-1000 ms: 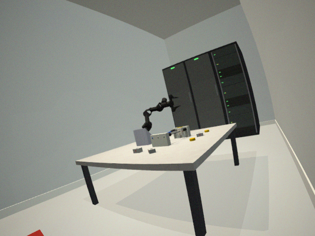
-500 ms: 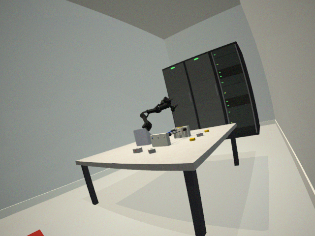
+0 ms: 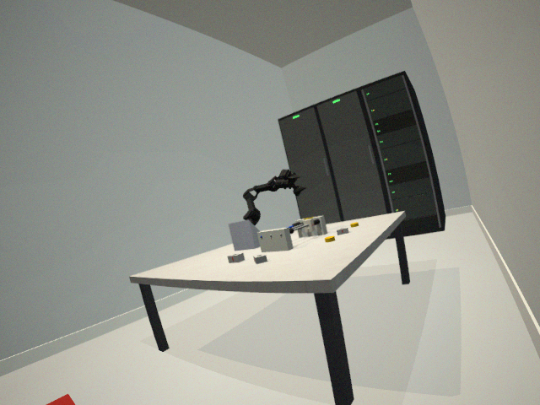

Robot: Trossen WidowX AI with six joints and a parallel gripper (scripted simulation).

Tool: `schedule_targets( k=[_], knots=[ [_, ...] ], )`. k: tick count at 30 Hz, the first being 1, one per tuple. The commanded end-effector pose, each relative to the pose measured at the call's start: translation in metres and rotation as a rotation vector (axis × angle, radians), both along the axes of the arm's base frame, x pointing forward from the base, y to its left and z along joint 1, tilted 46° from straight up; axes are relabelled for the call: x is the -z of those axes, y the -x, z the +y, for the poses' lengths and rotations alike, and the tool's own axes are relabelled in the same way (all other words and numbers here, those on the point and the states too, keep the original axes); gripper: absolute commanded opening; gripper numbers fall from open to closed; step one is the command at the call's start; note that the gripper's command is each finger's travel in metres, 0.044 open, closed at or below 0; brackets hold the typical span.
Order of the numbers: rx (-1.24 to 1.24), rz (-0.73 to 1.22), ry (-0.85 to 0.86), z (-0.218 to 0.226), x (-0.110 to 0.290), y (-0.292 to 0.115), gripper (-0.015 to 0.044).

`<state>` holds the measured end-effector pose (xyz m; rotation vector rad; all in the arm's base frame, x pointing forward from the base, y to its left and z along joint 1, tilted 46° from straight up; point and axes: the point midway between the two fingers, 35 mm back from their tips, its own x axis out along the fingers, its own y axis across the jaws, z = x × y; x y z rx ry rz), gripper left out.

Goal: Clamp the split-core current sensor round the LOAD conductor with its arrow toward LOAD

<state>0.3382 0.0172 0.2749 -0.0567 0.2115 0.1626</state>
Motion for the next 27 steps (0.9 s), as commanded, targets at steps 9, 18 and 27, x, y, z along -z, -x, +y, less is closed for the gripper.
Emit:
schedule_targets(
  k=[9,18,27],
  knots=[
    [-0.638,0.81,-0.402,0.05,0.117,0.018,0.044],
    [-0.663,0.836,-0.454,0.052,0.117,0.019,0.044],
    [-0.663,0.836,-0.454,0.052,0.117,0.019,0.044]
  ],
)
